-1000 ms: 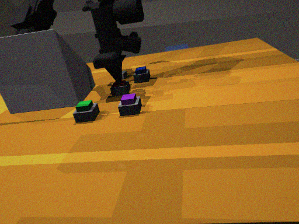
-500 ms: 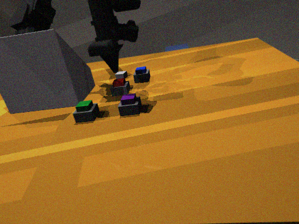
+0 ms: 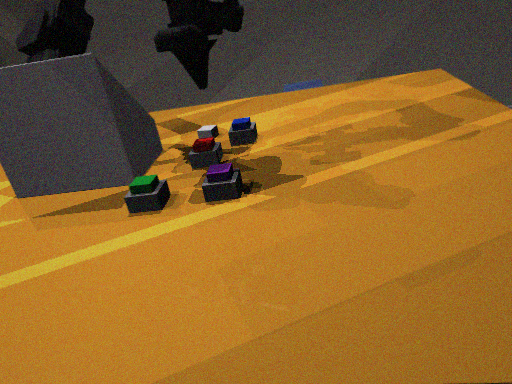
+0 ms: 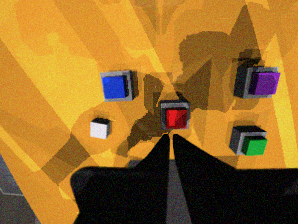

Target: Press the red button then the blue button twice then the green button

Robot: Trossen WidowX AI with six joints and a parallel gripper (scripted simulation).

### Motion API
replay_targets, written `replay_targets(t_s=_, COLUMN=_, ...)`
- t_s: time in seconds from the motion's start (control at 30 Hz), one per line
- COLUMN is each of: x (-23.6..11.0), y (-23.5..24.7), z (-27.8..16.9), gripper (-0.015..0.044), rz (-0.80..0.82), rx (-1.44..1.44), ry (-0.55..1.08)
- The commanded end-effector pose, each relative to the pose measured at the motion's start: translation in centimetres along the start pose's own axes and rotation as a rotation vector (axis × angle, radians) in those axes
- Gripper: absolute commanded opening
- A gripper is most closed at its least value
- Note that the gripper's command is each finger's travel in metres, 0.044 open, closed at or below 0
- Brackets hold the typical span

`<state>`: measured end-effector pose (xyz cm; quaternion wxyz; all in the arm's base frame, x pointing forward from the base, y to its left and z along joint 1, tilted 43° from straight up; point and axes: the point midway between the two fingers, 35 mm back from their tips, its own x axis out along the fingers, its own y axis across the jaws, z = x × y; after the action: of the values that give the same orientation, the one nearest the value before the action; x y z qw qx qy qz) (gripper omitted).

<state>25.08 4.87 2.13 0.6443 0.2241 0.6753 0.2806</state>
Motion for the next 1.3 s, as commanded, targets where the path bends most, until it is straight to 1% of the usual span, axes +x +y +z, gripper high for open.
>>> replay_targets(t_s=0.0, x=-0.5, y=6.3, z=3.1, gripper=0.0020, rz=0.008, rx=-0.028, ry=-0.015)
replay_targets(t_s=0.07, x=-0.4, y=7.6, z=3.5, gripper=0.0020, rz=0.012, rx=-0.029, ry=-0.014)
replay_targets(t_s=0.27, x=-0.2, y=7.6, z=3.5, gripper=0.0020, rz=0.012, rx=-0.029, ry=-0.014)
replay_targets(t_s=0.3, x=0.6, y=7.6, z=3.6, gripper=0.0020, rz=0.011, rx=-0.029, ry=-0.015)
replay_targets(t_s=0.4, x=4.7, y=7.7, z=3.7, gripper=0.0020, rz=0.013, rx=-0.029, ry=-0.015)
replay_targets(t_s=0.47, x=5.7, y=7.7, z=3.6, gripper=0.0020, rz=0.015, rx=-0.029, ry=-0.015)
replay_targets(t_s=0.67, x=5.8, y=7.7, z=3.6, gripper=0.0020, rz=0.015, rx=-0.029, ry=-0.014)
replay_targets(t_s=1.27, x=8.7, y=7.8, z=3.6, gripper=0.0020, rz=0.016, rx=-0.029, ry=-0.014)
